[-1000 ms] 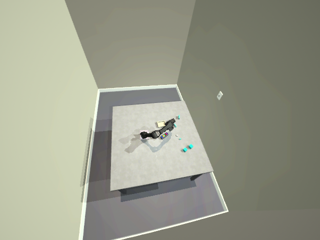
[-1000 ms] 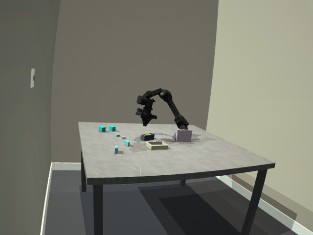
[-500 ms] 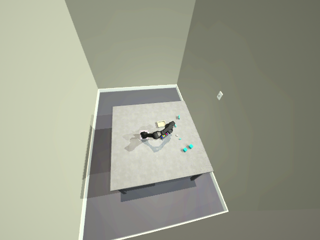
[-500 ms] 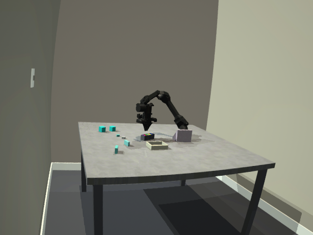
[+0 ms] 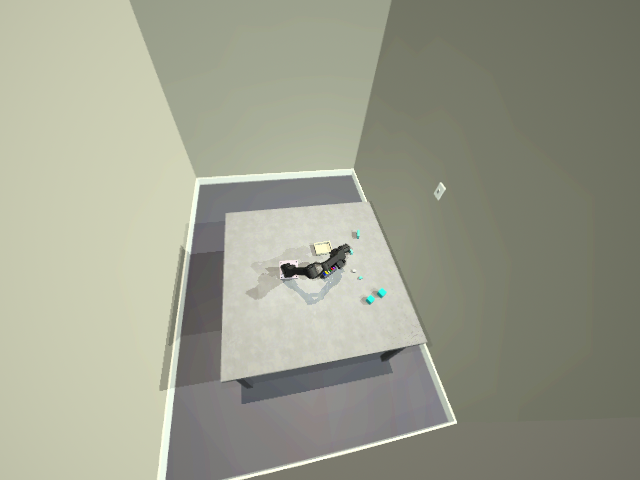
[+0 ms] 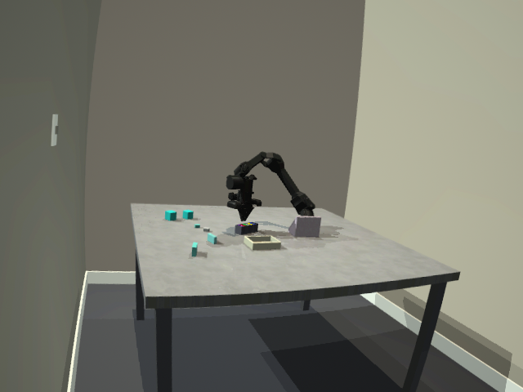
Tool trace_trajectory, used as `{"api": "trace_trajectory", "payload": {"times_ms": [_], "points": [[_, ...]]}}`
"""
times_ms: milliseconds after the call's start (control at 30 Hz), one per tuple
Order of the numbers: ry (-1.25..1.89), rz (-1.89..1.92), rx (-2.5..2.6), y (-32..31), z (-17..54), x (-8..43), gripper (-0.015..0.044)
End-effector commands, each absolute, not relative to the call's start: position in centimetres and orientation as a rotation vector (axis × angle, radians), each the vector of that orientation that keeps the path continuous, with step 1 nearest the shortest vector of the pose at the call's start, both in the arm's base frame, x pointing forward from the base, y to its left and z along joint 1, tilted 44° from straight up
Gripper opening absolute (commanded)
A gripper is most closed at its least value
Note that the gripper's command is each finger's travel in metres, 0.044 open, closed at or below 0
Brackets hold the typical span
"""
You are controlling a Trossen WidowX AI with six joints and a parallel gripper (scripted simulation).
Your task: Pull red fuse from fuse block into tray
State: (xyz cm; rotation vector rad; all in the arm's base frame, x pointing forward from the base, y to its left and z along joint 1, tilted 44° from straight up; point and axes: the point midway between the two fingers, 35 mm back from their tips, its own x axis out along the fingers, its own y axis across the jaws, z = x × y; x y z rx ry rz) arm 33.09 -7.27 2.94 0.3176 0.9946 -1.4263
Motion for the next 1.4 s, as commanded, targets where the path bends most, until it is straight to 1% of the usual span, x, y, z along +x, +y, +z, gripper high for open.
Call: {"api": "trace_trajectory", "payload": {"times_ms": [0,1333,1367], "points": [[0.999,-1.426,0.308,-7.6,2.6,32.9,0.0063],[0.998,-1.427,0.307,-8.9,1.2,32.4,0.0063],[0.996,-1.428,0.315,-8.9,1.3,32.5,0.0057]]}}
